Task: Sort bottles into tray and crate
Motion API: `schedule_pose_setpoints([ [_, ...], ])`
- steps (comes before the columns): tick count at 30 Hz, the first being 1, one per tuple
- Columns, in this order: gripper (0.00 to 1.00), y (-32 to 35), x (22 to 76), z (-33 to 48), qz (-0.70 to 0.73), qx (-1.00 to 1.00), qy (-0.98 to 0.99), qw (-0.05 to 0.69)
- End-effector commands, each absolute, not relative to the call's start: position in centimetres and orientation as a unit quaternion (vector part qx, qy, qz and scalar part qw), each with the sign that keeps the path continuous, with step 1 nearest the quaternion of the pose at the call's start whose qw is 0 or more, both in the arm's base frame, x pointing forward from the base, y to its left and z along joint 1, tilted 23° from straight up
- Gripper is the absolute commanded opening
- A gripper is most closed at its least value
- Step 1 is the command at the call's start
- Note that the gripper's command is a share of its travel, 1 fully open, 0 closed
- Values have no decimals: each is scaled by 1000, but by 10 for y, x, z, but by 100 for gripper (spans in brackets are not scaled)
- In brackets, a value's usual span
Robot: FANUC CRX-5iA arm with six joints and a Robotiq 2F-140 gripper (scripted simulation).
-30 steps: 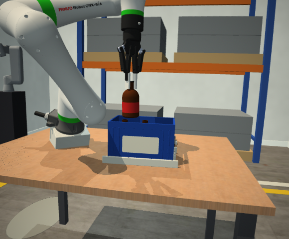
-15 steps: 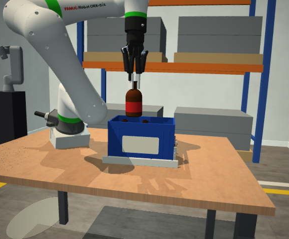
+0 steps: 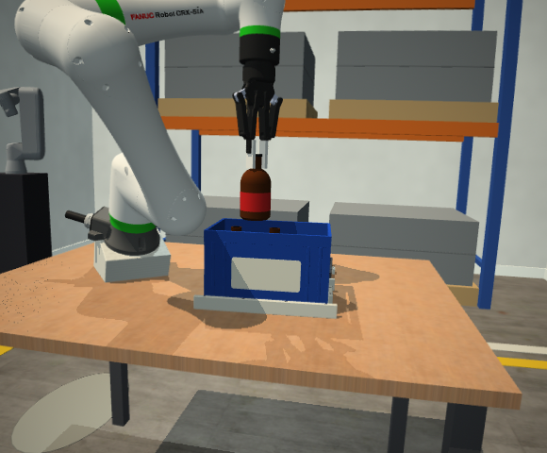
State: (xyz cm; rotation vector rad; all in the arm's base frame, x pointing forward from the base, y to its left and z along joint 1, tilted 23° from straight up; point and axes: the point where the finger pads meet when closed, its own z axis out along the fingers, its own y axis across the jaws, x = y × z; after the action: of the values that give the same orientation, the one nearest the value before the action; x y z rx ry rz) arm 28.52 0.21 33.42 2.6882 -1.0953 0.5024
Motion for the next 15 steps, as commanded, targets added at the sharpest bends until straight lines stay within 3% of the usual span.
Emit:
schedule_pose_setpoints([
  [1,0,8,286,333,170,908,-370,98],
  [15,0,30,287,326,170,908,-370,98],
])
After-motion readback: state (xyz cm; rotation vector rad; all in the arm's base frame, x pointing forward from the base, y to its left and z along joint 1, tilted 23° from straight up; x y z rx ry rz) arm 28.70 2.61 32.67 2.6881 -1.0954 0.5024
